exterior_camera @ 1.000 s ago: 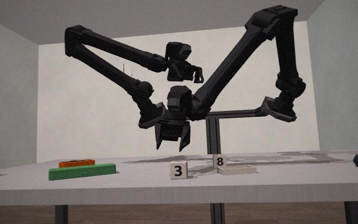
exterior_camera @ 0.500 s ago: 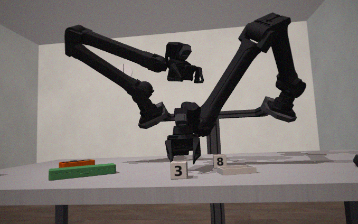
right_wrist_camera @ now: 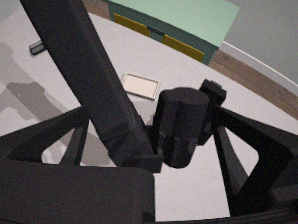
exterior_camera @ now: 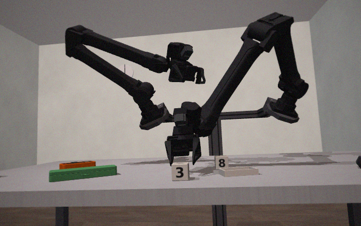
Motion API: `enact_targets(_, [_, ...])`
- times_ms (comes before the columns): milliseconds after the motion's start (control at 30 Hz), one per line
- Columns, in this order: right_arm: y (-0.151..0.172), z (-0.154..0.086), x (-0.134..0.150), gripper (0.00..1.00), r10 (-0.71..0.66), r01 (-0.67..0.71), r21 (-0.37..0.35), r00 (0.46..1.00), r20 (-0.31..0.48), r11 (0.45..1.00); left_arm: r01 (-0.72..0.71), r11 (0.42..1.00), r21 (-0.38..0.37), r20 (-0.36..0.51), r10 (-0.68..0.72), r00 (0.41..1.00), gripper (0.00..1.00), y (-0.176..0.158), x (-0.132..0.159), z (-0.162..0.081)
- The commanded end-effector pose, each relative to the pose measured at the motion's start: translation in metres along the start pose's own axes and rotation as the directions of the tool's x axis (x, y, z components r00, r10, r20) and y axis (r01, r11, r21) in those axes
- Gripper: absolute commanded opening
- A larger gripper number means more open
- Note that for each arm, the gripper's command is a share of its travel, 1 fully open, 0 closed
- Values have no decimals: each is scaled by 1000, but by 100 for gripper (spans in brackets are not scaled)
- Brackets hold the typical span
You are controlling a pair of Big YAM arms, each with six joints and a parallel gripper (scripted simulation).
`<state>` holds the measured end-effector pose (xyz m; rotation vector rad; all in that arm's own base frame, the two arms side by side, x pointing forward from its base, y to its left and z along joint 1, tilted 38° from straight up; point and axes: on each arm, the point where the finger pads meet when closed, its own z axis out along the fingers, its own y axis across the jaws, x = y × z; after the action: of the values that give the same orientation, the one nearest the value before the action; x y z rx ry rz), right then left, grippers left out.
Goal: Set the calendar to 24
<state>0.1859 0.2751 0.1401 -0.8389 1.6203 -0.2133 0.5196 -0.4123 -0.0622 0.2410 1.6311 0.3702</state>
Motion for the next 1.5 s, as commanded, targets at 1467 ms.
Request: enact_targets(1467, [1,0,-5,100,14,-14,0,1000,10,1000,38,999,-1,30,-38,999,61,-6,-29,45])
